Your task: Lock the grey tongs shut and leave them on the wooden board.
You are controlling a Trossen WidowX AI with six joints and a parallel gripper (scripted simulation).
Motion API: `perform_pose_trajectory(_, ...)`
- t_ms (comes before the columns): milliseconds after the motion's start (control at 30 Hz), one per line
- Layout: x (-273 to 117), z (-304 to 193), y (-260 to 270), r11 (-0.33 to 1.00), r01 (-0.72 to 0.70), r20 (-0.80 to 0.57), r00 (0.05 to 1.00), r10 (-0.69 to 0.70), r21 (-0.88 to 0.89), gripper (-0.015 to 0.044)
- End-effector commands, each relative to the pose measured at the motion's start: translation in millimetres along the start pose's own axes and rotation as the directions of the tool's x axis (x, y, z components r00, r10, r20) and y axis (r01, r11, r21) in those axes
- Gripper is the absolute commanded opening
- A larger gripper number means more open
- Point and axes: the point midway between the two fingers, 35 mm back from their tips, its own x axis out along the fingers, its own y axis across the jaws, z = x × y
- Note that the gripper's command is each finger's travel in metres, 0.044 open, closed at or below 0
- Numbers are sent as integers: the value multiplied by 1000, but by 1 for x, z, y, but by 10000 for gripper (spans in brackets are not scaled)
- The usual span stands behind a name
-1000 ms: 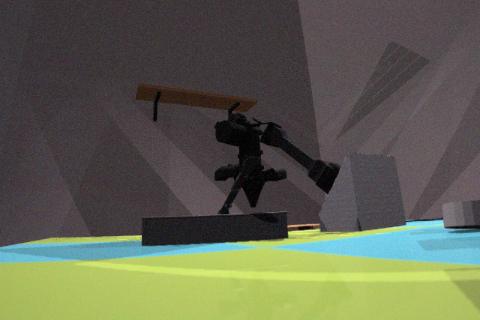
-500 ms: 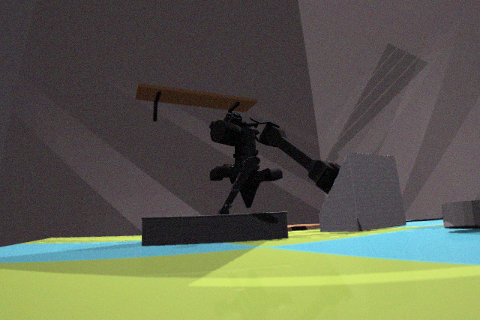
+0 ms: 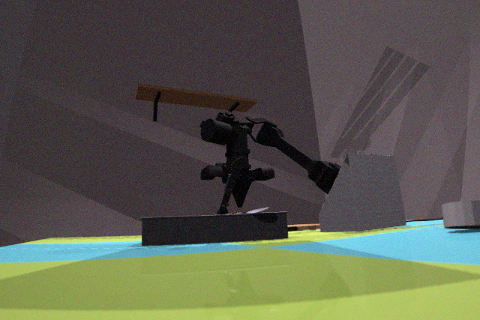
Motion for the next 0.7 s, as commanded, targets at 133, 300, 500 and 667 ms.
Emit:
perform_pose_trajectory(133, 1, 1, 13, 1000, 1, 4, 1000, -1, -3, -150)
perform_pose_trajectory(300, 1, 1, 21, 1000, 1, 5, 1000, -1, -3, -150)
perform_pose_trajectory(500, 1, 1, 30, 1000, 1, 5, 1000, -1, -2, -150)
perform_pose_trajectory(667, 2, 1, 37, 1000, 0, 5, 1000, 0, -2, -150)
